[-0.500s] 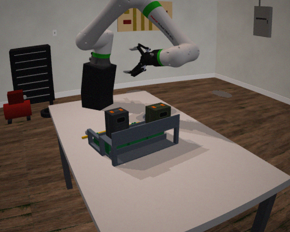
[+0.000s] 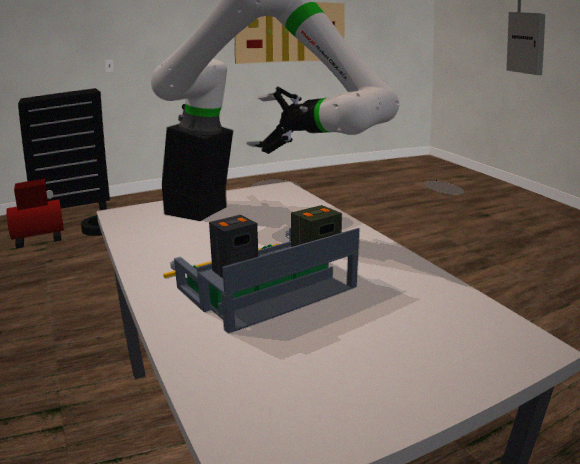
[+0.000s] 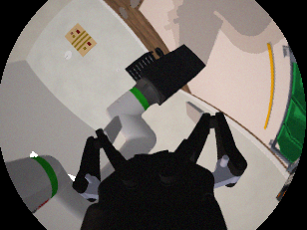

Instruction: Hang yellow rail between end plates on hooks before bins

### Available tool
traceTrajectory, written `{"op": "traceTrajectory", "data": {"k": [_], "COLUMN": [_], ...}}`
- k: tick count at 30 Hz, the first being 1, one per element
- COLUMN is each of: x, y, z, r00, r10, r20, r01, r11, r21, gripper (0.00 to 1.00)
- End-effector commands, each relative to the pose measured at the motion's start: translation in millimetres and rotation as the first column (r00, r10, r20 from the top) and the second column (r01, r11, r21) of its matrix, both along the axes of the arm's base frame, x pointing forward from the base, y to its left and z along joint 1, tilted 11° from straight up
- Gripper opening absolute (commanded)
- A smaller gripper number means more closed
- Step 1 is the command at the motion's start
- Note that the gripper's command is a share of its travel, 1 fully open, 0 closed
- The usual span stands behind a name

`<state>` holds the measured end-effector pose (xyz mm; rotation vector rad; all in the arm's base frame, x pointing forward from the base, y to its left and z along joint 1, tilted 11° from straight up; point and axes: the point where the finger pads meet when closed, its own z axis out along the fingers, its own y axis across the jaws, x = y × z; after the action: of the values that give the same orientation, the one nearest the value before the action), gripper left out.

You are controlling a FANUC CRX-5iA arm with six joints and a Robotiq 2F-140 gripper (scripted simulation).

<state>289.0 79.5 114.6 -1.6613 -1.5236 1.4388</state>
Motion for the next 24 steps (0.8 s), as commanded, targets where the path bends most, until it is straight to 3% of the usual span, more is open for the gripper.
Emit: {"op": "traceTrajectory", "data": {"k": [1,7,19,24], "x": [0.1,19.2,19.2,40.4], "y": [0.0,-3.9,-3.9,-8.4], "z": [0.1,2.0,2.0,6.7], "r00": [1.0,0.983,0.983,0.933], "r10": [0.0,-0.073,-0.073,-0.146], "r20": [0.0,0.167,0.167,0.329], "r01": [0.0,0.086,0.086,0.195], "r11": [1.0,0.994,0.994,0.973], "r21": [0.0,-0.072,-0.072,-0.122], "gripper": [1.0,1.0,1.0,1.0]}}
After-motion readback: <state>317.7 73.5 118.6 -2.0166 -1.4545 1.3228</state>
